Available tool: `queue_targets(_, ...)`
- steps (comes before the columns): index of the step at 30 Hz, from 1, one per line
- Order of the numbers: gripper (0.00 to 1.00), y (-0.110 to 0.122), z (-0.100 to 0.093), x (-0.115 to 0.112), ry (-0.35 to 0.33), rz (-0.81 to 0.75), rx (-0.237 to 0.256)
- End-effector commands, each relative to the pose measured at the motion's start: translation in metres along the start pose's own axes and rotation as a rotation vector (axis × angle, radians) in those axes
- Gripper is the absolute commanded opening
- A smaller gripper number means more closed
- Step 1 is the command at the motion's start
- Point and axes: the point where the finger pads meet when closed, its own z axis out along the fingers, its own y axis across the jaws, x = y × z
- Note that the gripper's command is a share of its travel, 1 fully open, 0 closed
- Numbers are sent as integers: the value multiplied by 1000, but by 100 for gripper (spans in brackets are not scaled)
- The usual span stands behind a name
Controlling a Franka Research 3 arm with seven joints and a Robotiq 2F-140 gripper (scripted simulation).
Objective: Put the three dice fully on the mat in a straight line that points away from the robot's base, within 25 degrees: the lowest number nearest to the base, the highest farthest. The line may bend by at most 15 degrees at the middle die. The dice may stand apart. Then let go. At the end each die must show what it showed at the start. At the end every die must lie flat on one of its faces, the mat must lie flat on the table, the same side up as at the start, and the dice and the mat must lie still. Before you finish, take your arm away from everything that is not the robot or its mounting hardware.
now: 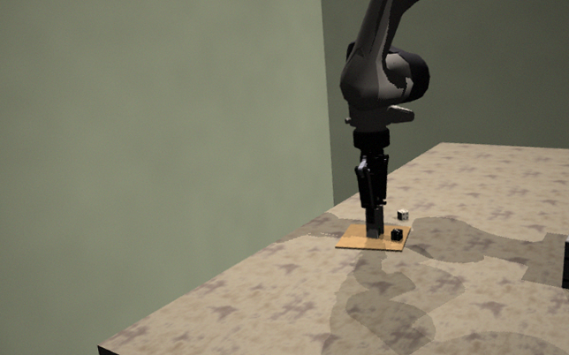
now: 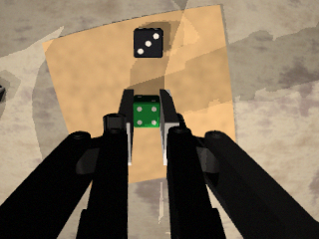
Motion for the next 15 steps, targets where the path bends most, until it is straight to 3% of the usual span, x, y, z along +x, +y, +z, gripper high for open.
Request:
queue_targets(1, 9, -1, 0, -1, -3, -2, 1)
queue_targets(15, 14, -1, 0, -1, -3, -2, 1)
